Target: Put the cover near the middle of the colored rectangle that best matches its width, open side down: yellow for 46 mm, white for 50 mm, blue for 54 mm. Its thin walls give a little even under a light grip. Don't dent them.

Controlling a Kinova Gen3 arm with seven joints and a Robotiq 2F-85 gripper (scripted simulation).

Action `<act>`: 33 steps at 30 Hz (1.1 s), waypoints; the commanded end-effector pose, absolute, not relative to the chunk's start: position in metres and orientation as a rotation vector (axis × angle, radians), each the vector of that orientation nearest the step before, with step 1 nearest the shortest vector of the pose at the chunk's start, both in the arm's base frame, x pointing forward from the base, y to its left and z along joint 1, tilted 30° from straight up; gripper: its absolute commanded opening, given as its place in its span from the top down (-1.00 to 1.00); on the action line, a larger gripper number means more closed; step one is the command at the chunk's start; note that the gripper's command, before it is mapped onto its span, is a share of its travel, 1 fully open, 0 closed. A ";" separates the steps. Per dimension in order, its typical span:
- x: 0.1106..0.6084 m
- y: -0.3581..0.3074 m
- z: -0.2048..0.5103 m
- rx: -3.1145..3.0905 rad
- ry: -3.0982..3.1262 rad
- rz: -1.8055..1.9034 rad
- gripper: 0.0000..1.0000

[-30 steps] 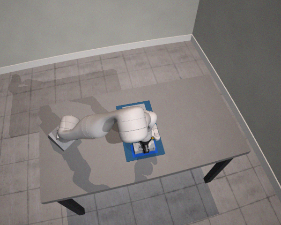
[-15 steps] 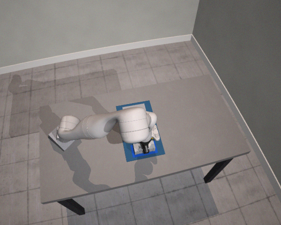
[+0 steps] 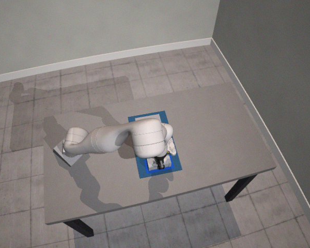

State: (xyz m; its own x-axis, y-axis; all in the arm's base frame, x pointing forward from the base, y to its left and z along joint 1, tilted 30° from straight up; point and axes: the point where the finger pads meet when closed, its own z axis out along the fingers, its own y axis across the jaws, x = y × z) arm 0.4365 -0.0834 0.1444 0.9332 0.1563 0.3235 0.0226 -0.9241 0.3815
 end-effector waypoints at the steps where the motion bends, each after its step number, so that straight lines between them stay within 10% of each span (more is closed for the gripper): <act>1: 0.437 -0.083 0.145 2.712 0.131 0.499 1.00; 10: 0.437 -0.083 0.145 2.712 0.131 0.499 1.00; 11: 0.437 -0.083 0.145 2.712 0.131 0.499 -1.00; 33: 0.437 -0.083 0.145 2.712 0.131 0.499 -1.00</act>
